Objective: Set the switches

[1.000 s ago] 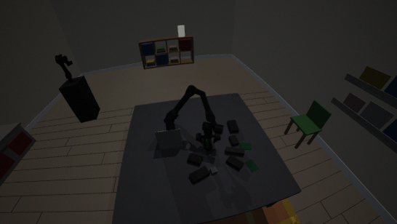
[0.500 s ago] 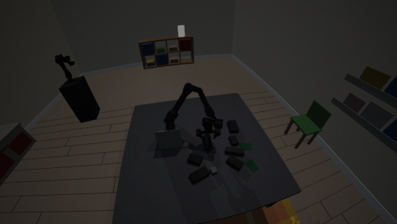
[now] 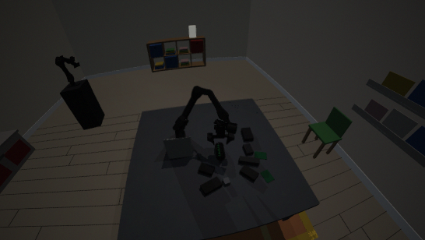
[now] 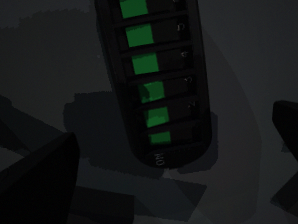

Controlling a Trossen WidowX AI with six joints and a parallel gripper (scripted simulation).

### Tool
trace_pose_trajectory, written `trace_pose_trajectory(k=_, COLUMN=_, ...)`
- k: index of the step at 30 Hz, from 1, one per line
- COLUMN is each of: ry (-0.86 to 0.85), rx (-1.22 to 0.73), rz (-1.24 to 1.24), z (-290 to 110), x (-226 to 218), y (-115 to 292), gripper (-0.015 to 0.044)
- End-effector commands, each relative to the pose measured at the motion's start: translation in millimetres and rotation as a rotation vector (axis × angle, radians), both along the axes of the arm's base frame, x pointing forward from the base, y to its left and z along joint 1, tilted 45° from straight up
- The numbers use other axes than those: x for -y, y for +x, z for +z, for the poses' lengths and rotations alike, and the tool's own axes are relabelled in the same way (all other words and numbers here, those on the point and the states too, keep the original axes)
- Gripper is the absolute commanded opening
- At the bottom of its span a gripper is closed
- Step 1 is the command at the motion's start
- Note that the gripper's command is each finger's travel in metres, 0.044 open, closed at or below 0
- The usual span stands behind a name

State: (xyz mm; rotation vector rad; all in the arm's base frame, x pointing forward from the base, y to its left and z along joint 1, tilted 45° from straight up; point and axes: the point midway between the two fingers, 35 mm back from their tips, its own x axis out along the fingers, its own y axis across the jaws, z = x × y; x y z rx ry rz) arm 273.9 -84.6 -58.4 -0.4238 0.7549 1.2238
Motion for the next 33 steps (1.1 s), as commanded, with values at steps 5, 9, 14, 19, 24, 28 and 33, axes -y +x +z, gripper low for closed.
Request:
trace_pose_trajectory(k=5, ry=-0.009, rx=0.012, rz=0.009, z=7.8, x=5.9, y=1.5, gripper=0.0387)
trace_pose_trajectory(k=9, ry=-0.009, rx=0.012, rz=0.009, z=7.8, x=5.9, y=1.5, gripper=0.0282)
trace_pose_trajectory(k=14, ry=-0.009, rx=0.012, rz=0.009, z=7.8, x=5.9, y=1.5, gripper=0.0151)
trace_pose_trajectory(k=19, ry=-0.009, rx=0.012, rz=0.009, z=7.8, x=5.9, y=1.5, gripper=0.002)
trace_pose_trajectory(k=24, ry=-0.009, rx=0.012, rz=0.009, z=7.8, x=5.9, y=1.5, gripper=0.0)
trace_pose_trajectory(k=28, ry=-0.009, rx=0.012, rz=0.009, z=7.8, x=5.9, y=1.5, gripper=0.0)
trace_pose_trajectory(k=33, ry=-0.006, rx=0.008, rz=0.005, z=7.3, x=5.2, y=1.1, gripper=0.0105)
